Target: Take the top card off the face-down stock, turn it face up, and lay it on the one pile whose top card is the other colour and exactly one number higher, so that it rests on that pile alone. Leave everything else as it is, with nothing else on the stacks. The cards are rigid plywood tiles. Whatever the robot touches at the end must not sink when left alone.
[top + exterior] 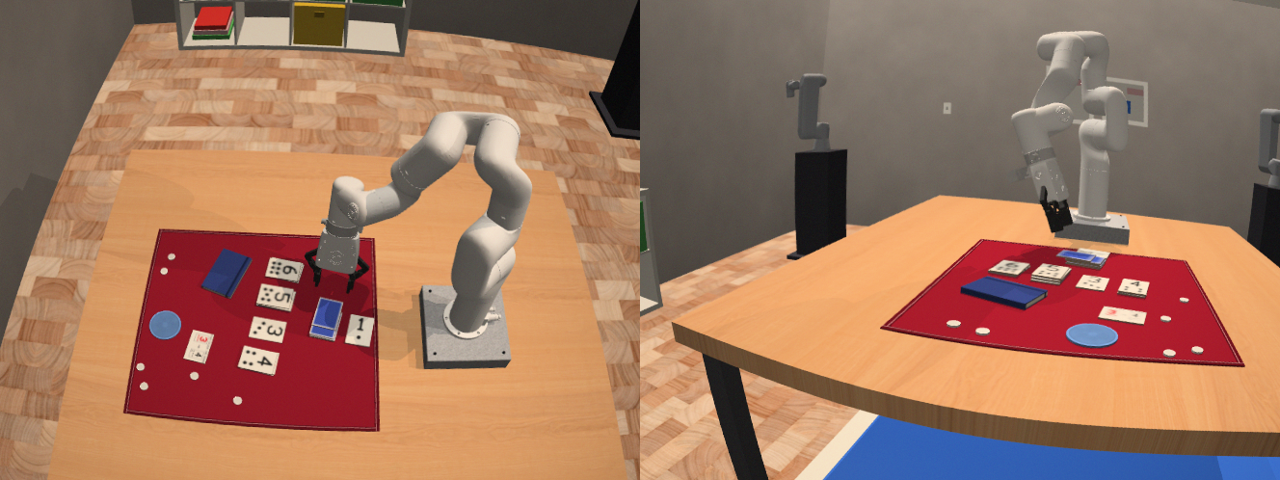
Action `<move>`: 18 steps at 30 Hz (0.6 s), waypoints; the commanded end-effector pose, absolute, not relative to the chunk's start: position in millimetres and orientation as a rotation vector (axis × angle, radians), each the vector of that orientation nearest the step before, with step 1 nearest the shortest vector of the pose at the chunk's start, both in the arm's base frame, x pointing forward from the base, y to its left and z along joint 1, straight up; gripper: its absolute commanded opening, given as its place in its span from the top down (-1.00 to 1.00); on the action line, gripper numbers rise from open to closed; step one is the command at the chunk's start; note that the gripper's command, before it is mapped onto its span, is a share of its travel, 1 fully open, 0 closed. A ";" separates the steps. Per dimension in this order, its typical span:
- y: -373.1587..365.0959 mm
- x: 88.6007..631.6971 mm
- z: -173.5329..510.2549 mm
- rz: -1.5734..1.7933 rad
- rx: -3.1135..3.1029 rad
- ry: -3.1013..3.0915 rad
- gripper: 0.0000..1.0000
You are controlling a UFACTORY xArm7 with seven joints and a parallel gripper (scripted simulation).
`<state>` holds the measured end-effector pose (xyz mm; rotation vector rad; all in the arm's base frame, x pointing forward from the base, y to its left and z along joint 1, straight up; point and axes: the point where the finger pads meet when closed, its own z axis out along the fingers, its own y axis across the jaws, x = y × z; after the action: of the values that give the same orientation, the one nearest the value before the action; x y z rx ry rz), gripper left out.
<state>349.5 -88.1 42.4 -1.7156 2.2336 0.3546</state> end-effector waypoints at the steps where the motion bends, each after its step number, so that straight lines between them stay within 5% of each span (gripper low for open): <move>1: -88.9 350.6 38.5 0.350 -1.715 2.233 -0.73; 18: -88.9 349.7 9.0 0.350 -1.715 2.233 -0.73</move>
<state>348.2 -88.1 16.0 -1.7151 2.2341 0.3558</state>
